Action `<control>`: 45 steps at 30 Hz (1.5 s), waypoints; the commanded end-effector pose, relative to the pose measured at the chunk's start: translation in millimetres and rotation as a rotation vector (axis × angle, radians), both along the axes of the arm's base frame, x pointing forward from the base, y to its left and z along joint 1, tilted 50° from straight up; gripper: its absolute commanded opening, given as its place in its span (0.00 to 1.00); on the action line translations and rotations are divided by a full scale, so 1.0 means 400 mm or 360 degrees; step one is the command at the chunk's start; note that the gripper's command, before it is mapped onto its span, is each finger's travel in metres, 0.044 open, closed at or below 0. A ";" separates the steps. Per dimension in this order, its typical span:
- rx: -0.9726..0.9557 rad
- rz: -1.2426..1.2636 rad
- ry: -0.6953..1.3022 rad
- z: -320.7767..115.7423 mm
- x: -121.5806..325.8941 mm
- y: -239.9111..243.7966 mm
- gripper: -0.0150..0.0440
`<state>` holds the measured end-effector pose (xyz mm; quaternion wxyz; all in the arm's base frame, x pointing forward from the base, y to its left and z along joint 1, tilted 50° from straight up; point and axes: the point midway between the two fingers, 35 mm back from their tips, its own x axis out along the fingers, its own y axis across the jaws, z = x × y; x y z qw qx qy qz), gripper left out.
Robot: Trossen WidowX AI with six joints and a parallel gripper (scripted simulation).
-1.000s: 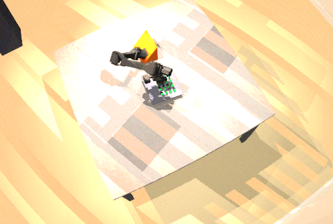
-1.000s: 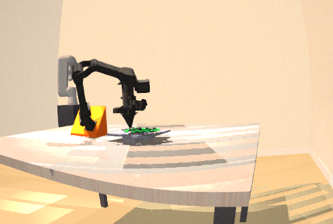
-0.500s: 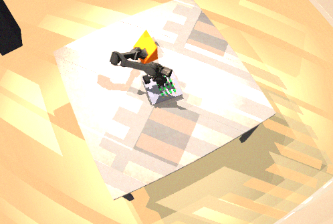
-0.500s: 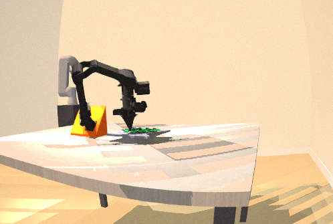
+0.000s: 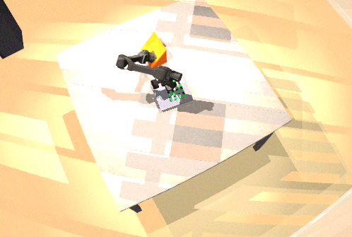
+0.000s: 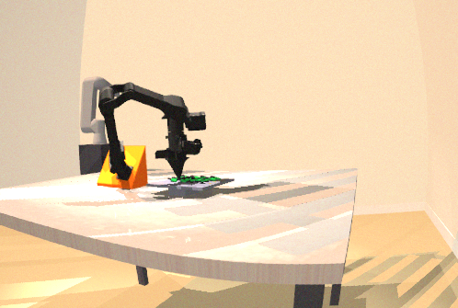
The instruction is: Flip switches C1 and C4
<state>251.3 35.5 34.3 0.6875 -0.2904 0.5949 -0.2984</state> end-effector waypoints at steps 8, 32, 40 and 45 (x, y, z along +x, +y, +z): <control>0.0001 0.0009 -0.0005 0.000 0.002 -0.003 0.25; 0.0002 0.0000 -0.0001 -0.003 0.001 -0.004 0.25; 0.0006 -0.0023 0.0024 0.099 -0.010 0.114 0.25; 0.0008 -0.0023 0.0023 0.083 0.014 0.140 0.25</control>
